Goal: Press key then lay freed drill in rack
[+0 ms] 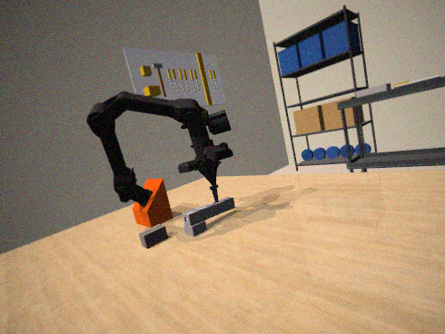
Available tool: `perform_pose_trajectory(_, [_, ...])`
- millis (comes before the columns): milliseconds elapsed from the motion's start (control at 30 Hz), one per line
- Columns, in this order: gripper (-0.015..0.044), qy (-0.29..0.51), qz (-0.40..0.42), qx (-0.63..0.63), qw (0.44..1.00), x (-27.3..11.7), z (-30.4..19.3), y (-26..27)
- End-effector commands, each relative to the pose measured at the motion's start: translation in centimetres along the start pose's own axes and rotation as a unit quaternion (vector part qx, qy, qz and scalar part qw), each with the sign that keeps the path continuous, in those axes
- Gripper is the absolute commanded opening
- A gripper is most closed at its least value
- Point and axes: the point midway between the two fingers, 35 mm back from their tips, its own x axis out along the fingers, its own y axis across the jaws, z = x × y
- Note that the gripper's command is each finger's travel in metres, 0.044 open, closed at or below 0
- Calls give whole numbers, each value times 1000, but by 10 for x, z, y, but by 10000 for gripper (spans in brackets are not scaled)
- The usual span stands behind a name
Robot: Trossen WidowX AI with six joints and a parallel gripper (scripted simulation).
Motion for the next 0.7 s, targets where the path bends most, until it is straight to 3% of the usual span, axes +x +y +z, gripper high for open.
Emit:
perform_pose_trajectory(0, [0, 22, -13, -6, 1000, 19, -9, -4])
perform_pose_trajectory(467, [0, 22, -13, -6, 1000, 26, -10, -5])
perform_pose_trajectory(667, [157, 22, -12, -7, 1000, -9, -2, 0])
